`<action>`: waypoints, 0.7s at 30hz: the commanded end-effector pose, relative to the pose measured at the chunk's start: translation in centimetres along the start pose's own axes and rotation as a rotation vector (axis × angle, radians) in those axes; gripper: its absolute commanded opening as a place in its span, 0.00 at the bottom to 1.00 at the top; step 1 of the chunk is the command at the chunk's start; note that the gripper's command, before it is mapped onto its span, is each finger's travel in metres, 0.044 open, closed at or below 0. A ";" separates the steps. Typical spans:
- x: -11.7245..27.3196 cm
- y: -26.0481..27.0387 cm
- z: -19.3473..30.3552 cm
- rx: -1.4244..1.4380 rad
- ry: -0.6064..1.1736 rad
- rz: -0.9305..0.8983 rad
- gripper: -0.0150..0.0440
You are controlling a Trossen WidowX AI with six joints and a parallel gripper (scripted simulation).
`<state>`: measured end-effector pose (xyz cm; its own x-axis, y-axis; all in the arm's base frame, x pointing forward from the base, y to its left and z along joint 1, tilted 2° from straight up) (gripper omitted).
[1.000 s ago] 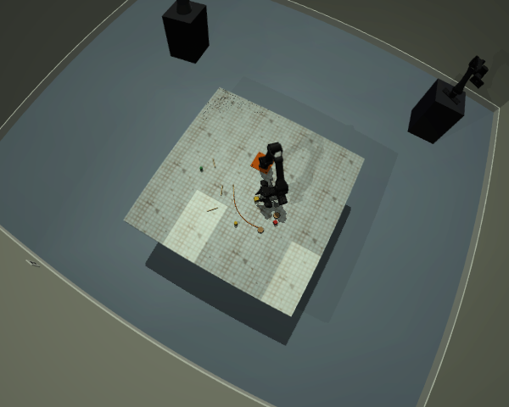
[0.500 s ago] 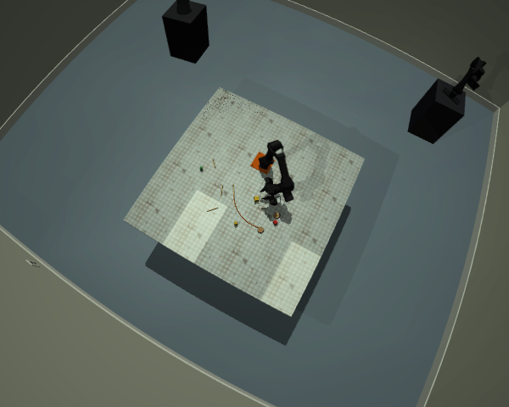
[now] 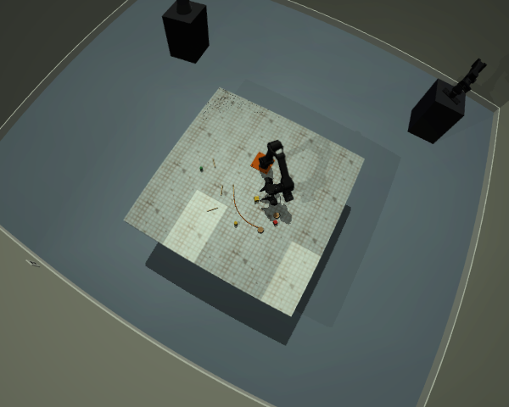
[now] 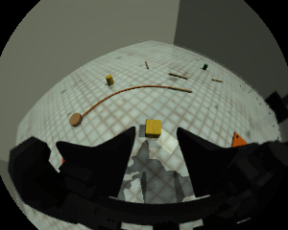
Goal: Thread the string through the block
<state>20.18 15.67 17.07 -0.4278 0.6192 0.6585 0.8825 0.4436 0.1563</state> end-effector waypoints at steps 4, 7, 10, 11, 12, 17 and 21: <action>-1.3 0.5 -1.3 0.411 0.132 0.073 0.97; -2.0 0.8 -2.1 0.647 0.224 0.078 1.00; -2.7 1.1 -3.0 0.875 0.318 0.054 1.00; -3.0 1.1 -3.3 0.950 0.350 0.039 1.00; -3.2 1.2 -3.6 1.024 0.380 0.021 1.00; -4.1 1.4 -4.9 1.265 0.491 -0.070 1.00; -4.6 1.5 -5.6 1.402 0.547 -0.144 1.00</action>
<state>22.76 12.55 17.51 -0.2077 0.5211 0.8278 0.4305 0.8086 -0.4010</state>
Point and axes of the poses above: the point midway between the two fingers, 35 mm back from their tips, its own x axis back along the fingers, its own y axis across the jaws, z = x × y, the point moved 10 cm from there along x, back along the fingers, and after that the axes turned 11 degrees about -x, right-handed, at the moved point
